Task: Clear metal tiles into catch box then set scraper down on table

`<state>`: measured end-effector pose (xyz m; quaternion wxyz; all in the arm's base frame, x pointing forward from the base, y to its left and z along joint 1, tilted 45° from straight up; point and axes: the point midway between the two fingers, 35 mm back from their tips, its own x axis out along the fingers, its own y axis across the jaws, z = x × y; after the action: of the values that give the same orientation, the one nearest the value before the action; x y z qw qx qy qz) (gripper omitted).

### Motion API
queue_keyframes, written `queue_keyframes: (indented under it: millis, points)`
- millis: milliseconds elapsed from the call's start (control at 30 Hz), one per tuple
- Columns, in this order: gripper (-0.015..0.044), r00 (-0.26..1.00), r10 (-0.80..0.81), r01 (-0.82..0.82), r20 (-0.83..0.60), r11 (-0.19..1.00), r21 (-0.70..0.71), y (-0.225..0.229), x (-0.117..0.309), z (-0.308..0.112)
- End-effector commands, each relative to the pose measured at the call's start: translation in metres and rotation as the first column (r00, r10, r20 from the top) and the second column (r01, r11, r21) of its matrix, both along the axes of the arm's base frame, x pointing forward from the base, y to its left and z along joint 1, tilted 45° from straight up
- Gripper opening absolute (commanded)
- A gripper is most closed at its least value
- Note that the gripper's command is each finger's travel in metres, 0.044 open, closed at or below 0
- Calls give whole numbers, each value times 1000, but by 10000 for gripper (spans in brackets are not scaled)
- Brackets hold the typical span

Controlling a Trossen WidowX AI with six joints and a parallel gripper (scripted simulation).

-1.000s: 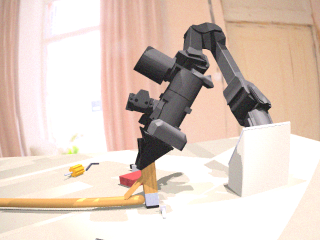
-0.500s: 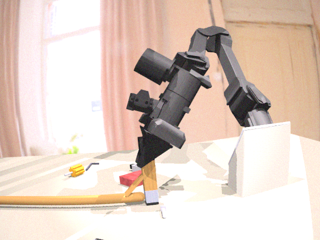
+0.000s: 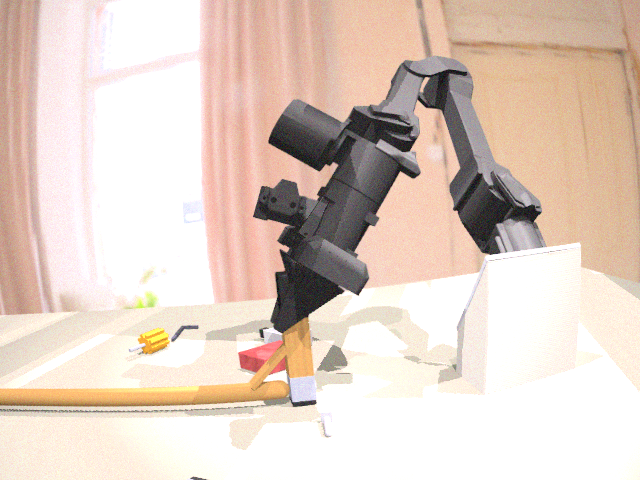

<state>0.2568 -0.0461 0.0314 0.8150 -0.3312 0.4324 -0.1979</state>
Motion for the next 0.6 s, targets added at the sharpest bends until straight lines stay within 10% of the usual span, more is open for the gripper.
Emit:
queue_keyframes:
  millis: [0, 567]
  points:
    - [0, 1000, 2, -2, 14, 1000, 4, 0, 4, 4]
    - [0, 1000, -2, 2, 17, 1000, 4, -2, 14, 7]
